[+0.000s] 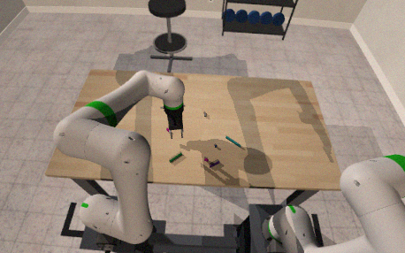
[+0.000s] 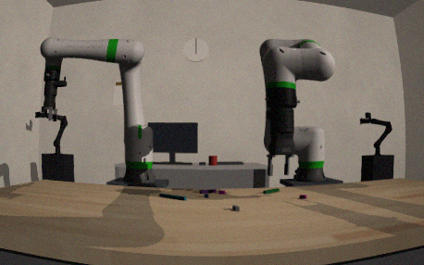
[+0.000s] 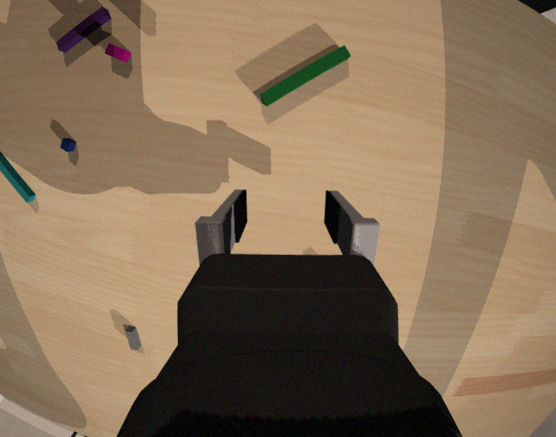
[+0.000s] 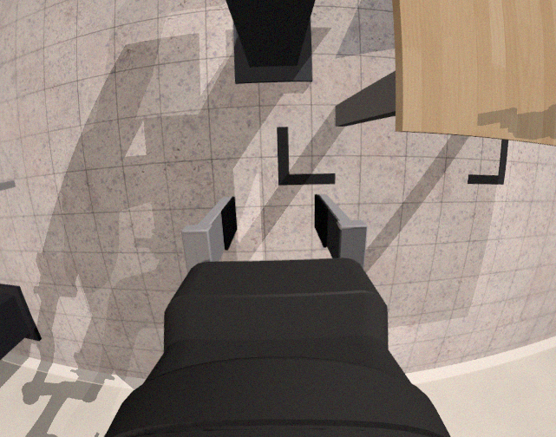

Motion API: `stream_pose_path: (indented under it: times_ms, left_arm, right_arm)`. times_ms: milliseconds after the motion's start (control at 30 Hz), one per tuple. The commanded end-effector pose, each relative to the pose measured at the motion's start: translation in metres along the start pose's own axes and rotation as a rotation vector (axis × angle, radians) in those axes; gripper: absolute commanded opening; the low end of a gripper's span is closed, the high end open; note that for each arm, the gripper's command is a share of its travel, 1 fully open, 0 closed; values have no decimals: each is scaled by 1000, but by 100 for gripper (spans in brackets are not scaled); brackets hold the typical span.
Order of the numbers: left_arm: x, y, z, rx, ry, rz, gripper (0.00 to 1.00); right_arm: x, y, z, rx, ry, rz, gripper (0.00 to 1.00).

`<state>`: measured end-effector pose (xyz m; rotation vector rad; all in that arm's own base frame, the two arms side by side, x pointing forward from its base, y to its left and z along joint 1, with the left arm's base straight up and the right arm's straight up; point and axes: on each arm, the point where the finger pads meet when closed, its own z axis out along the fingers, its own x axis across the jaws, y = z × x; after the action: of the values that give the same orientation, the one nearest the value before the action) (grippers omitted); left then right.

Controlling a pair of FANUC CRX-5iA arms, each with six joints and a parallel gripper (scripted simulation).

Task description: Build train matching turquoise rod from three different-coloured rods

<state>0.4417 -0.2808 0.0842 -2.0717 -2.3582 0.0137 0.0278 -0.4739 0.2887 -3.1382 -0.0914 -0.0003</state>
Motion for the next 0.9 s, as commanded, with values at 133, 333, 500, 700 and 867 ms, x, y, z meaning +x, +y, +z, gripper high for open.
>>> stream_pose_path:
  times_ms: [133, 333, 500, 700, 867]
  left_arm:
    - [9, -19, 0, -9, 1, -284, 100]
    - [17, -33, 2, -10, 0, -505, 100]
    - [21, -40, 4, -10, 0, -623, 100]
    - [21, -40, 4, -10, 0, -625, 100]
    - [21, -40, 4, -10, 0, -625, 100]
  right_arm:
    - [0, 0, -1, -2, 0, 0, 100]
    - [0, 0, -1, -2, 0, 0, 100]
    - [0, 0, -1, -2, 0, 0, 100]
    - [0, 0, -1, -2, 0, 0, 100]
    - [0, 0, -1, -2, 0, 0, 100]
